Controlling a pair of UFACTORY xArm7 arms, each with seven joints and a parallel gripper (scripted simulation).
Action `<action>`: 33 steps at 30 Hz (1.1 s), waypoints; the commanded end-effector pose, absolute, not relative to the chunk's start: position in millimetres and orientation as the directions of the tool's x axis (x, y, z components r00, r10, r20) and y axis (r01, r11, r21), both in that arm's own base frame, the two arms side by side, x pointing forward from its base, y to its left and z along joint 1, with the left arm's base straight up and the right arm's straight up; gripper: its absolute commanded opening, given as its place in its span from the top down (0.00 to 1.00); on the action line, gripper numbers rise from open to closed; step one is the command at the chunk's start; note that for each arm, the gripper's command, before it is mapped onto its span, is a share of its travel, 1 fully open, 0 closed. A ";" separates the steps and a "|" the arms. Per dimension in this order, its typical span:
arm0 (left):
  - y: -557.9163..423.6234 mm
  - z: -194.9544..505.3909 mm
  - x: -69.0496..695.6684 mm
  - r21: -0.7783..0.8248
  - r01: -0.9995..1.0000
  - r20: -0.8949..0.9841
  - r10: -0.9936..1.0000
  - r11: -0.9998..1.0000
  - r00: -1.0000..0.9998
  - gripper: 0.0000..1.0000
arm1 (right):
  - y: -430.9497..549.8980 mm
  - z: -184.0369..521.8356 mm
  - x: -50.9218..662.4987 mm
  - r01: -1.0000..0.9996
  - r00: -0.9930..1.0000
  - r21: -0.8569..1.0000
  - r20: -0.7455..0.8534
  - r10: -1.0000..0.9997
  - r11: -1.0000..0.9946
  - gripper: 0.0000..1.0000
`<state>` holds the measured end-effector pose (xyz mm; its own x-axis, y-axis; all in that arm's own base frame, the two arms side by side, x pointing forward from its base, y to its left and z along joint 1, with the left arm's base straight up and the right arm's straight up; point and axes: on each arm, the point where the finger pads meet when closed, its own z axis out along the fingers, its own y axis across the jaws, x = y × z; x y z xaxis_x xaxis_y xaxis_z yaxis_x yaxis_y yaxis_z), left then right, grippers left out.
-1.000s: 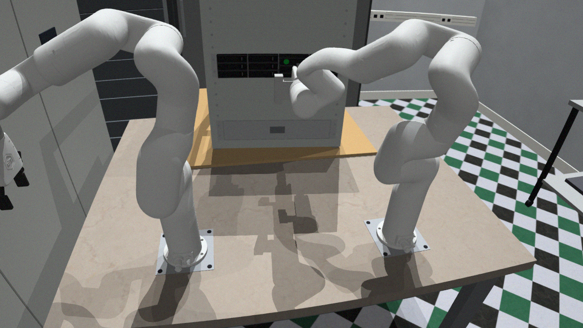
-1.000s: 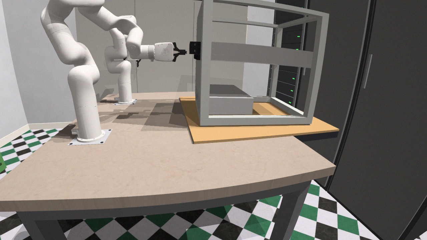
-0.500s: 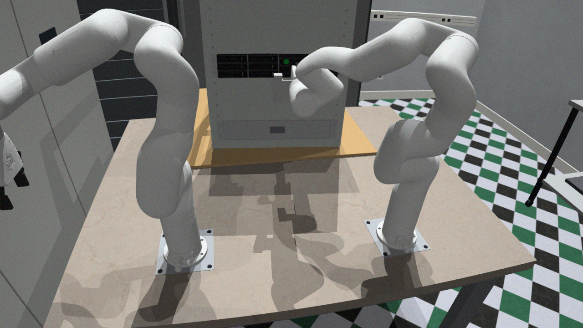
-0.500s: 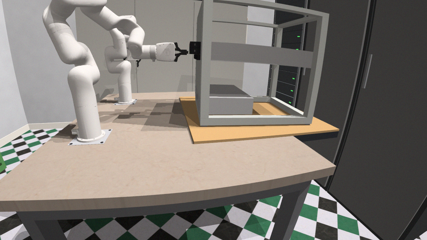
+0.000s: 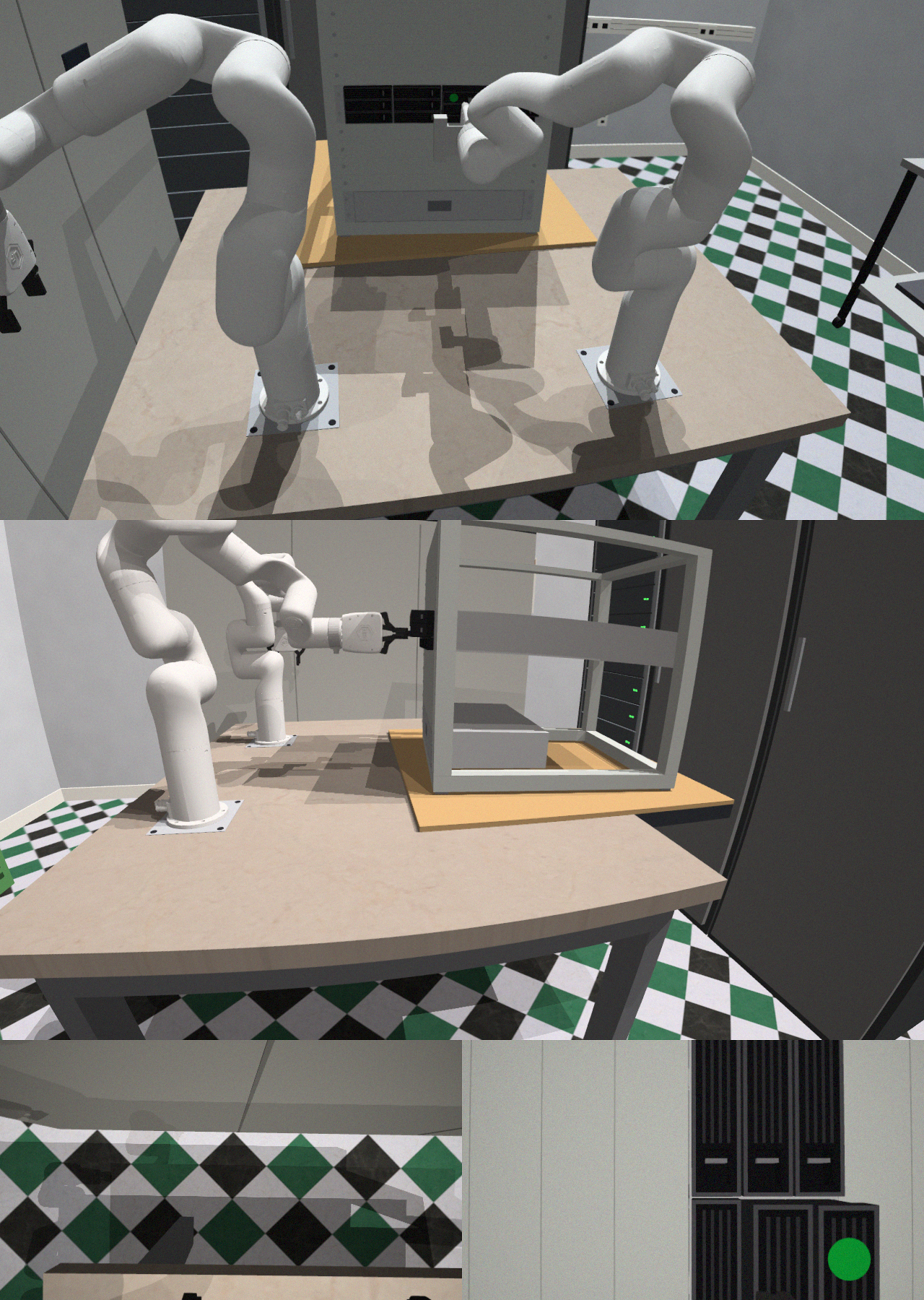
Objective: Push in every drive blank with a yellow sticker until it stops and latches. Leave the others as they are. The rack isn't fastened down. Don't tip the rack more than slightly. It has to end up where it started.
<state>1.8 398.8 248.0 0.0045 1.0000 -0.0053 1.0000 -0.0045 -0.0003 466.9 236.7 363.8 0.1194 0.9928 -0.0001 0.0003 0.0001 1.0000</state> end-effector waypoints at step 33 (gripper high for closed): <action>400.0 250.0 1.8 0.000 1.000 0.000 1.000 -0.005 0.005 0.00 | 234.6 365.9 487.4 -0.003 0.120 1.000 0.002 0.993 -0.002 1.00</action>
